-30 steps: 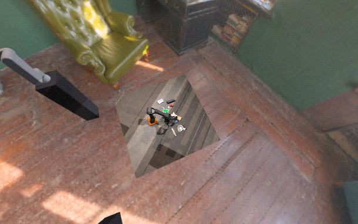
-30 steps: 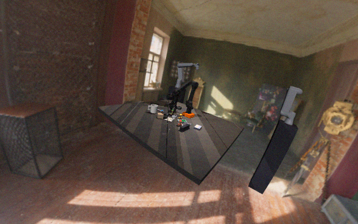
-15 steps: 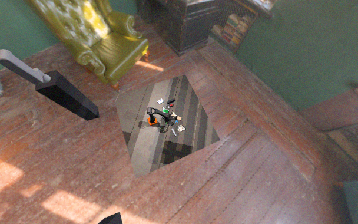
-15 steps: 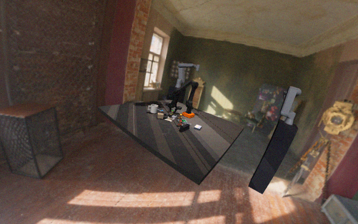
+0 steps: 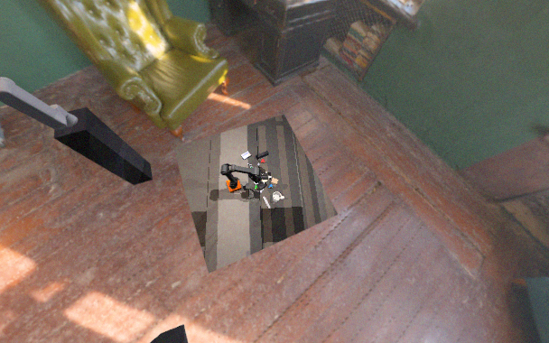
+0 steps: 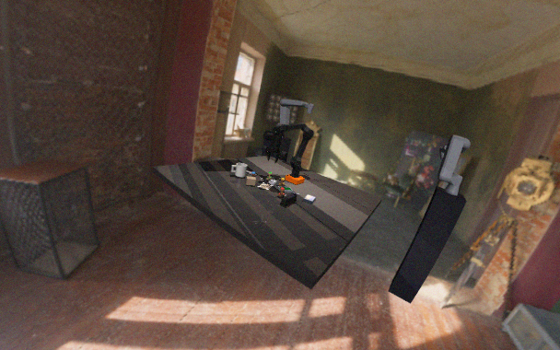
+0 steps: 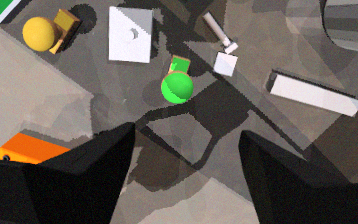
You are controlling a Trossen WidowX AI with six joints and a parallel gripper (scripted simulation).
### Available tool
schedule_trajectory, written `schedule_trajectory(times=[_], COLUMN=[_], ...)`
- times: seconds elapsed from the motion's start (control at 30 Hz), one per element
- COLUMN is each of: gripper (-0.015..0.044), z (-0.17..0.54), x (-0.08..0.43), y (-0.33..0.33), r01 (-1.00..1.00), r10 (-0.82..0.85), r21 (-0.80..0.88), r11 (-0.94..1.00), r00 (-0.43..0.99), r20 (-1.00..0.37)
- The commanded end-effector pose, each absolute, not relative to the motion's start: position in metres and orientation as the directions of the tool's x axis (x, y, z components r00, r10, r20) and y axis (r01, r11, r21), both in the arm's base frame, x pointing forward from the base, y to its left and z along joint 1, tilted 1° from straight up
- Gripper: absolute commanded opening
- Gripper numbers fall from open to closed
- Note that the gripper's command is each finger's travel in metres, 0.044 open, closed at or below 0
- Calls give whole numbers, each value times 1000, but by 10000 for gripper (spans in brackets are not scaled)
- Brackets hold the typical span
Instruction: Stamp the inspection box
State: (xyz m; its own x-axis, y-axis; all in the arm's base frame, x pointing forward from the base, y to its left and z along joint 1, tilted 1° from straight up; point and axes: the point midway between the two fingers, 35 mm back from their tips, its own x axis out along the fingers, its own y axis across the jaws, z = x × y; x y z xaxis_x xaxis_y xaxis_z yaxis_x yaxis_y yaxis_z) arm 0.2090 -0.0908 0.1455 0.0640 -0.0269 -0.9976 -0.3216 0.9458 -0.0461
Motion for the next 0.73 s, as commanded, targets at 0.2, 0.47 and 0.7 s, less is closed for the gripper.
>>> schedule_trajectory(times=[0.2,0.47,0.7], gripper=[264,264,264], z=[148,147,147], x=[207,207,207], y=[-89,-90,-90], r01=[-327,-322,-322], r10=[-16,-23,-23], r21=[-34,-39,-39], r11=[945,946,946], r00=[55,55,55], r20=[-998,-998,-998])
